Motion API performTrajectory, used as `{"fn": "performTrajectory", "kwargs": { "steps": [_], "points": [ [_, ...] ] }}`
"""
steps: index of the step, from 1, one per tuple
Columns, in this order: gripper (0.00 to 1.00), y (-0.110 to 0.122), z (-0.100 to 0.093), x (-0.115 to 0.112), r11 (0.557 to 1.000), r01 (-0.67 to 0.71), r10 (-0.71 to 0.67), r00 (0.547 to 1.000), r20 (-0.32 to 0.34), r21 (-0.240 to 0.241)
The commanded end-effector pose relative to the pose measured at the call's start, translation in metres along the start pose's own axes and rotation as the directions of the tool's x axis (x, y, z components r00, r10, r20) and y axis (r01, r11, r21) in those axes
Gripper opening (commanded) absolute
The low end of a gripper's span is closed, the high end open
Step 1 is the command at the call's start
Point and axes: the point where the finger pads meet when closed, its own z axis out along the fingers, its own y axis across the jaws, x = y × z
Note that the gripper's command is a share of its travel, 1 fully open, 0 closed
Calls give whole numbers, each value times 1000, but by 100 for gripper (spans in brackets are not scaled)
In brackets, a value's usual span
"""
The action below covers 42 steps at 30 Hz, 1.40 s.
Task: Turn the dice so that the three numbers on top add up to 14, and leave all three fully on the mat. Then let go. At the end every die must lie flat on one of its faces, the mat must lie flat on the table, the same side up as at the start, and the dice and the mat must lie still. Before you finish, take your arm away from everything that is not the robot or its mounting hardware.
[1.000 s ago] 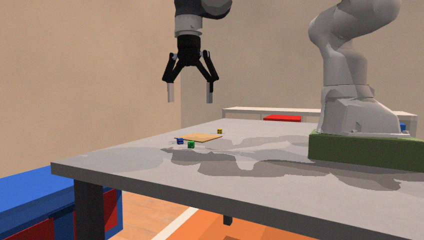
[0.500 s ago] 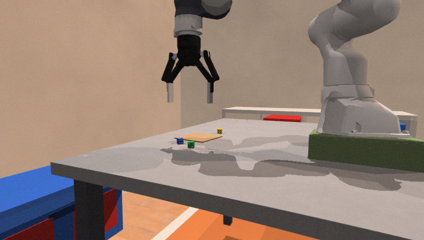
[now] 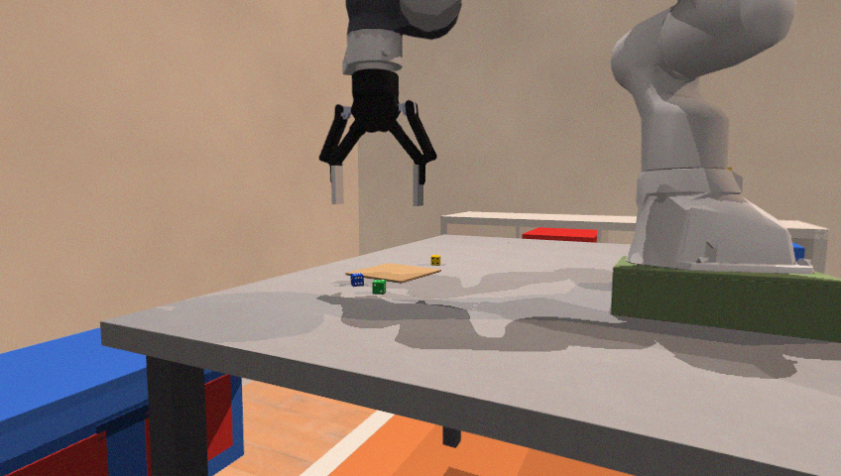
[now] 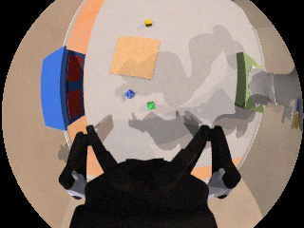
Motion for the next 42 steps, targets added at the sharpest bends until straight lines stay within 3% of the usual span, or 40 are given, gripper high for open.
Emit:
{"fn": "performTrajectory", "kwargs": {
  "steps": [1,42],
  "points": [
    [100,1,1,-2,999,33,-33,999,0,1],
    [100,4,4,-5,986,165,-165,986,0,1]
  ]
}}
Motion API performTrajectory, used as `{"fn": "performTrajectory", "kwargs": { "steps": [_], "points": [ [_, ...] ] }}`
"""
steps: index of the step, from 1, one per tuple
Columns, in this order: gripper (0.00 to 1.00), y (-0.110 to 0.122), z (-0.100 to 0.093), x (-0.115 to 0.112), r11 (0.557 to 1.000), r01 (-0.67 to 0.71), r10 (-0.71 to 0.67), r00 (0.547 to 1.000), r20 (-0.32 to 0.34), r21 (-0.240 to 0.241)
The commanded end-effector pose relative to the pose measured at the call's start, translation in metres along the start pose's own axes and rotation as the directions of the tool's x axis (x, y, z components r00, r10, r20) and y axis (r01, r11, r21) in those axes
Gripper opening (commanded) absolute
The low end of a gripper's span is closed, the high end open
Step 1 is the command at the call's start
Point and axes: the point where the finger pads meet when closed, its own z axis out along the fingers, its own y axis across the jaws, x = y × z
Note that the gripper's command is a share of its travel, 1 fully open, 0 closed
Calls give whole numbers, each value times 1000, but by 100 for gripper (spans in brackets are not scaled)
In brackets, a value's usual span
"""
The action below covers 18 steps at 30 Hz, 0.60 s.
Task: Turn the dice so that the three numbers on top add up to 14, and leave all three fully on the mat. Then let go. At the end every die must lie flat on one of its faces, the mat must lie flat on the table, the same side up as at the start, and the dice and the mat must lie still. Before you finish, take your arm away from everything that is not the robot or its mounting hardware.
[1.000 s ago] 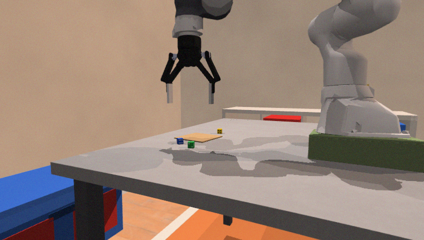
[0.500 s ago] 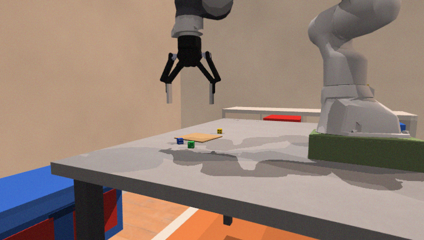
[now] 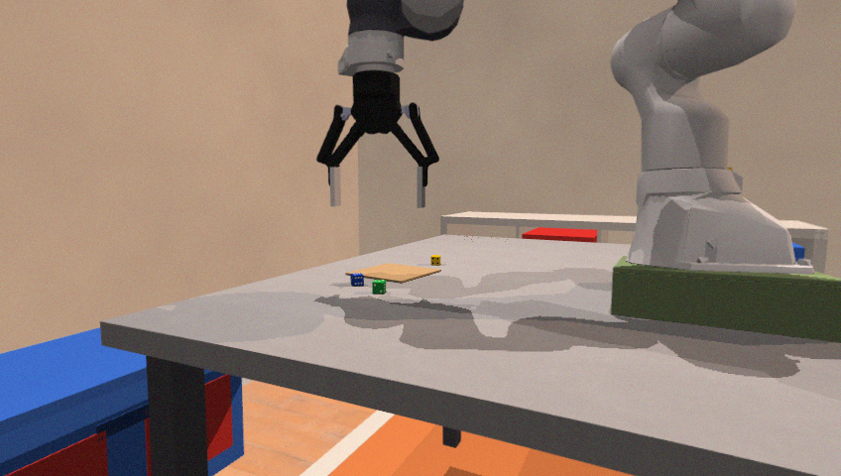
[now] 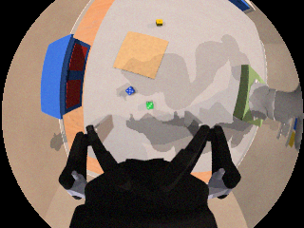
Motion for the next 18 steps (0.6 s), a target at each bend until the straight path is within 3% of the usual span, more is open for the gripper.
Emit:
{"fn": "performTrajectory", "kwargs": {
  "steps": [1,18],
  "points": [
    [100,1,1,-2,1000,30,-30,1000,0,-1],
    [100,2,3,-3,997,75,-75,997,0,-1]
  ]
}}
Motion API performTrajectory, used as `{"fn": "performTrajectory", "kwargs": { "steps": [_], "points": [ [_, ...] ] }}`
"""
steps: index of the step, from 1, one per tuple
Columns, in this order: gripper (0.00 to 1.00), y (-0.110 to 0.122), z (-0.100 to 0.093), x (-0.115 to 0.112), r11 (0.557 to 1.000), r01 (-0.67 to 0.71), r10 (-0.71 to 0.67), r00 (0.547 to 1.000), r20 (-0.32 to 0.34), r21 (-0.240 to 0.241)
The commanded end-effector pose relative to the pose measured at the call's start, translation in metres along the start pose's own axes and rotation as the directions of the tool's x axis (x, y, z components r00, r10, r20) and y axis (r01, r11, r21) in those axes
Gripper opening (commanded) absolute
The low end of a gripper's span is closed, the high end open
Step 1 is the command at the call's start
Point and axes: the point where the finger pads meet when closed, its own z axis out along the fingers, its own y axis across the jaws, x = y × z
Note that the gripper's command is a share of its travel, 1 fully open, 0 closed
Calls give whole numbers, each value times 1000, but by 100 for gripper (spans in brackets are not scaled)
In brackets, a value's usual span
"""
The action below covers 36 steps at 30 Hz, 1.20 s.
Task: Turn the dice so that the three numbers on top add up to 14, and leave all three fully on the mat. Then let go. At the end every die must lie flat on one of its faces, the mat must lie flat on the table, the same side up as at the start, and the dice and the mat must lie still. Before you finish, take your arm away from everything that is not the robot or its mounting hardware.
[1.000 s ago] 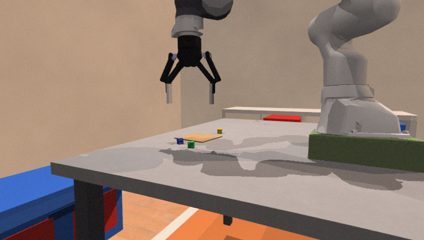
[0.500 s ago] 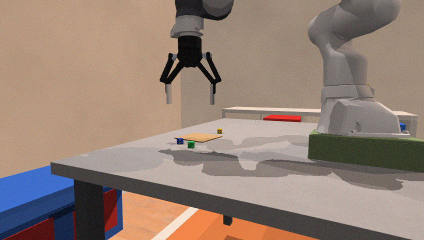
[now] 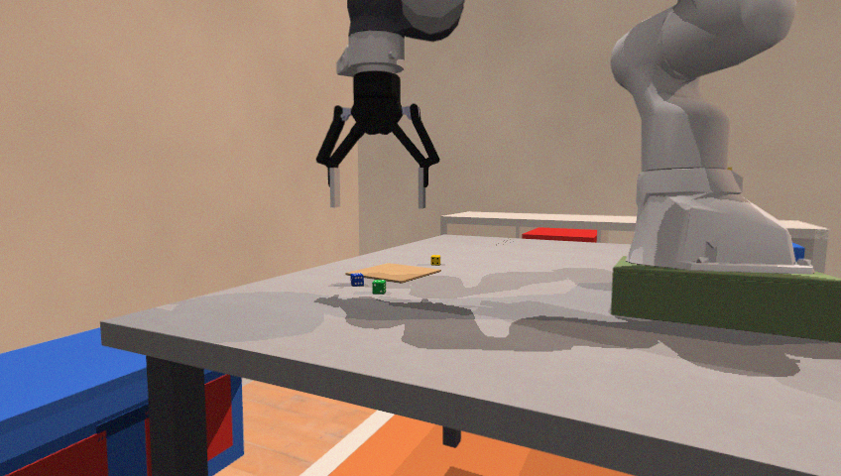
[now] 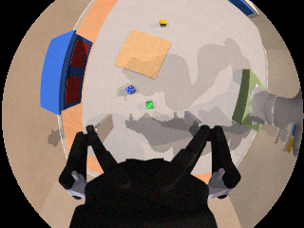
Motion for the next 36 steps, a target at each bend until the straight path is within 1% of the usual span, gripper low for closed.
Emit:
{"fn": "performTrajectory", "kwargs": {
  "steps": [1,8,9,36],
  "points": [
    [100,1,1,-2,1000,29,-29,1000,0,-1],
    [100,1,1,-2,1000,29,-29,1000,0,-1],
    [100,1,2,-2,999,50,-50,999,0,-1],
    [100,1,2,-3,999,54,-54,999,0,-1]
  ]
}}
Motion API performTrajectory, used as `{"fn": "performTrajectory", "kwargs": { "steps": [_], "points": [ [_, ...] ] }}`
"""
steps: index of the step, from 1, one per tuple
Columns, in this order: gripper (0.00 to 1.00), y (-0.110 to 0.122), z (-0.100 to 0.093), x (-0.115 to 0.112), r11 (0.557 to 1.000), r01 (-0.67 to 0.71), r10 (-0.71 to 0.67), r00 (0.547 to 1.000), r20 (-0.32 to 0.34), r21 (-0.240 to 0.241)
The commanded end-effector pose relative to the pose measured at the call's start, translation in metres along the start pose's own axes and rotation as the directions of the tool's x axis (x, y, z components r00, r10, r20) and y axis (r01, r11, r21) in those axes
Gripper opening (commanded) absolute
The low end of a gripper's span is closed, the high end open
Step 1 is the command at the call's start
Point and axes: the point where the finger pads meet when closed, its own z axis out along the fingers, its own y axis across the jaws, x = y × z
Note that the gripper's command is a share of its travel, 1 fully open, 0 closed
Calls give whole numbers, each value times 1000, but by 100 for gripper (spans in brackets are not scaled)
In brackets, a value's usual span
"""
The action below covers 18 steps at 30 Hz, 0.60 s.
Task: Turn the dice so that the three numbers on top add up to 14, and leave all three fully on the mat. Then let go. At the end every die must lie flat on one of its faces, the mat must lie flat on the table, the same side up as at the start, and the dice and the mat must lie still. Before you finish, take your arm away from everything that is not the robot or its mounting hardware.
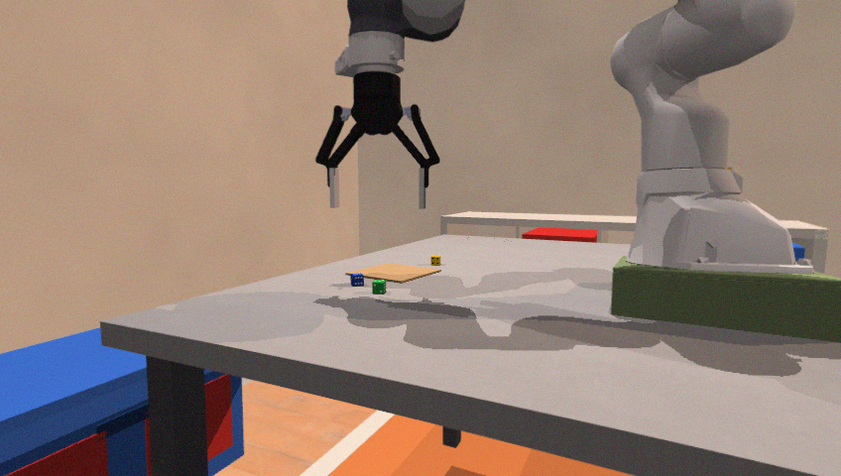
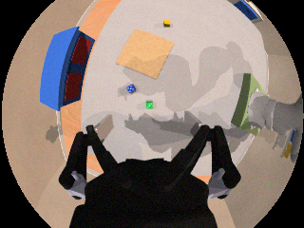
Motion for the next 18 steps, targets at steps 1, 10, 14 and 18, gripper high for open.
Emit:
{"fn": "performTrajectory", "kwargs": {
  "steps": [1,10,14,18],
  "points": [
    [100,0,0,0,1000,1,-1,1000,0,0],
    [100,0,6,-1,966,258,-258,966,0,0],
    [100,0,8,-1,949,314,-314,949,0,0],
    [100,0,9,-1,927,375,-375,927,0,0]
  ]
}}
